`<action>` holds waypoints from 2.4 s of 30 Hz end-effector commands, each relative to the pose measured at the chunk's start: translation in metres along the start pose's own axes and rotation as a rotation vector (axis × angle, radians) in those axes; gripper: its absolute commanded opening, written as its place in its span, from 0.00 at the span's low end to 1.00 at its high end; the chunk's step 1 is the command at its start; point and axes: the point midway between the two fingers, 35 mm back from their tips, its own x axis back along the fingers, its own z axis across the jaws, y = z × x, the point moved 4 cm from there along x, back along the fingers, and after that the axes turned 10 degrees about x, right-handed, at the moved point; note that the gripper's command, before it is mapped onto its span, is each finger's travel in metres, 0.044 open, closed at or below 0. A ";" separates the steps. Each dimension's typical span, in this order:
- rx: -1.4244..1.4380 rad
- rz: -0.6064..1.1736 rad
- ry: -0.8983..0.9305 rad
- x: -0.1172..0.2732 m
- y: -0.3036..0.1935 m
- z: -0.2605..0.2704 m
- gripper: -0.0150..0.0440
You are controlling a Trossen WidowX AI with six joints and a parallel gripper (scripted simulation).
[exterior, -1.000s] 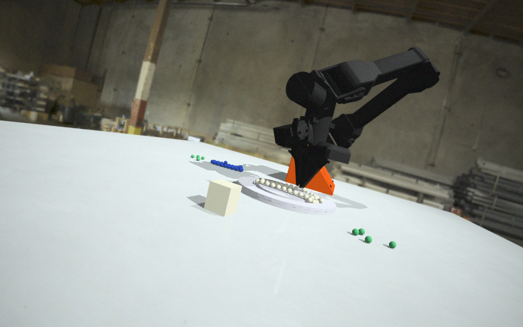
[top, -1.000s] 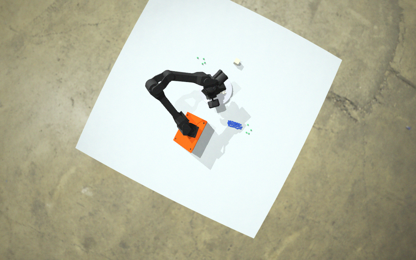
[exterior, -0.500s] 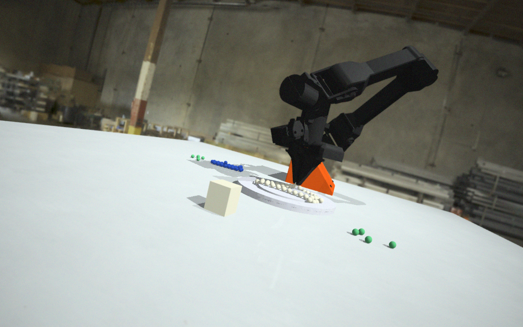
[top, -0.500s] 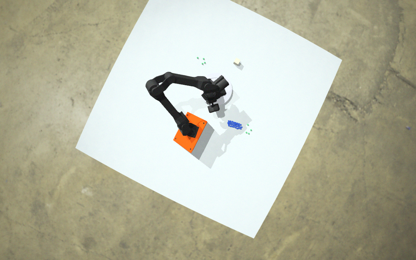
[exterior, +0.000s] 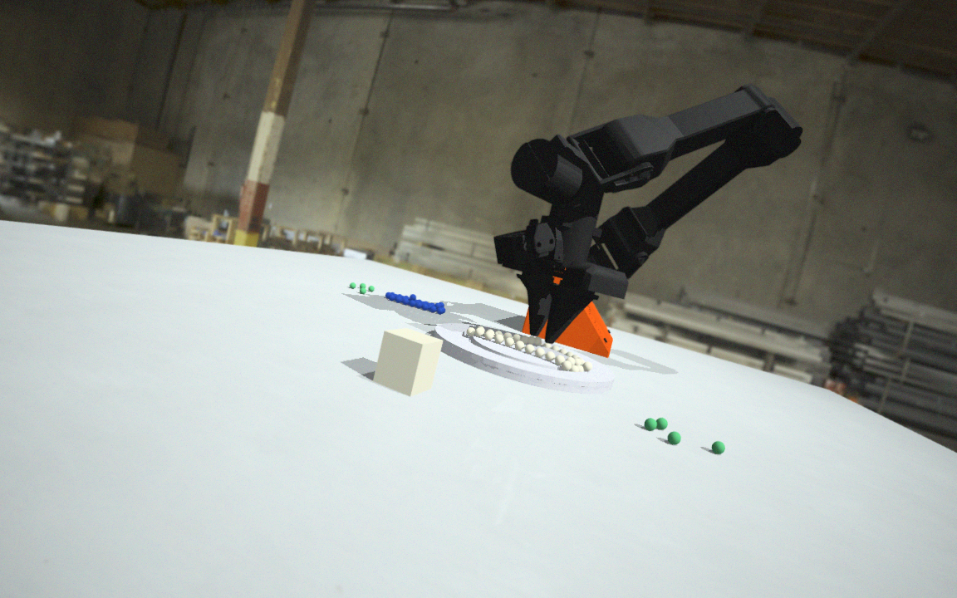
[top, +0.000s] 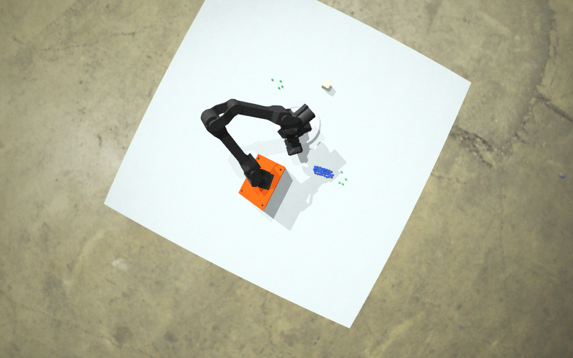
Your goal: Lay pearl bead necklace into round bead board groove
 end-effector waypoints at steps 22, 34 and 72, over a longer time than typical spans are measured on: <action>0.000 0.001 -0.004 0.004 -0.001 0.000 1.00; 0.359 -0.001 -0.004 0.024 0.006 0.003 0.73; 0.556 -0.002 -0.004 0.005 0.010 0.005 0.46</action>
